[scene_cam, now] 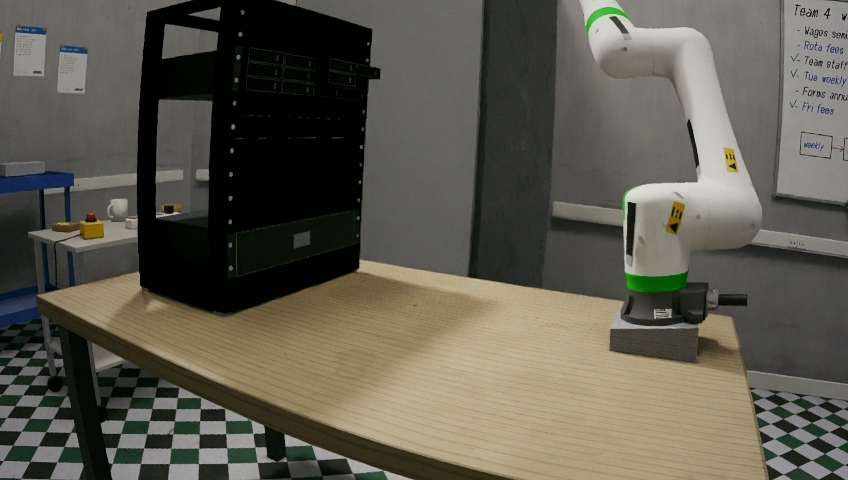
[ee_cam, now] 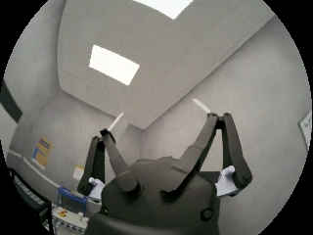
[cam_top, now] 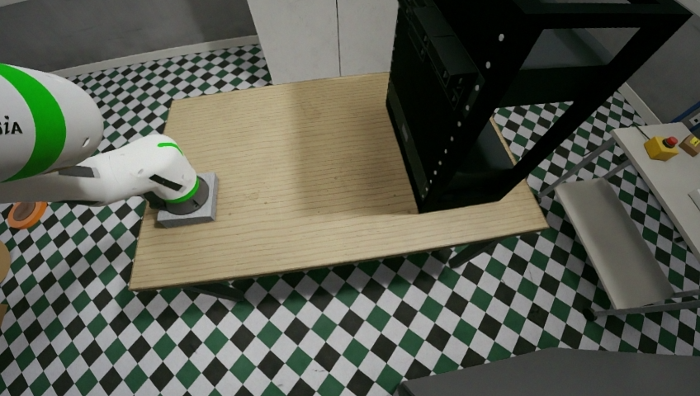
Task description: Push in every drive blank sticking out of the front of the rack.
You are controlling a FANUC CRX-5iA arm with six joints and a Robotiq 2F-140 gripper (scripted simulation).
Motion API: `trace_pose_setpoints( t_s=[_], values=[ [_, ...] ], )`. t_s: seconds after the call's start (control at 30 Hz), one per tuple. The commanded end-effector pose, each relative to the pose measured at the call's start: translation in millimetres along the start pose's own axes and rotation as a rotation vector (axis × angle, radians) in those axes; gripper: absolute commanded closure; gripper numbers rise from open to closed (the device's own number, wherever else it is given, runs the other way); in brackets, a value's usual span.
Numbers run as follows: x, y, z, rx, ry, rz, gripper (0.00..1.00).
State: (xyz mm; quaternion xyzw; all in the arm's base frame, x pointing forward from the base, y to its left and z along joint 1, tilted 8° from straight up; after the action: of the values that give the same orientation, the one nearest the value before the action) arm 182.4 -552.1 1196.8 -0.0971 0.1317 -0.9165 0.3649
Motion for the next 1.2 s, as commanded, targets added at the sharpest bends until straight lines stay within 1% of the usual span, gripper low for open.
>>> trace_pose_setpoints(
  t_s=[0.0, 0.27, 0.33, 0.4, 0.6, 0.83, 0.9, 1.0, 1.17],
  values=[
    [-30, -25, -19, 0.019, -0.028, -0.009, 0.0],
    [-79, -61, -27, 0.087, -0.119, -0.025, 0.0],
    [-79, -61, -27, 0.087, -0.119, -0.025, 0.0],
    [-99, -75, -33, 0.113, -0.157, -0.032, 0.0],
    [-136, -98, -45, 0.157, -0.225, -0.046, 0.0],
    [-186, -126, -68, 0.21, -0.32, -0.067, 0.0],
    [-186, -126, -68, 0.21, -0.32, -0.067, 0.0],
    [-215, -141, -84, 0.238, -0.376, -0.081, 0.0],
    [-252, -157, -107, 0.268, -0.446, -0.1, 0.0]
  ],
)
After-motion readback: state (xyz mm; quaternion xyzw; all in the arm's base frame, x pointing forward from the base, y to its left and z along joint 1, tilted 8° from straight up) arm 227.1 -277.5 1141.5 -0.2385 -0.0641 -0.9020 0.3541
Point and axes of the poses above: the point where the finger pads meet when closed, its own z axis out along the fingers, its own x axis across the jaws, y = z × x, the point moved 1 cm from there along -z, back along the fingers, and after that the axes turned 6 degrees about -z, right-handed, at the moved point
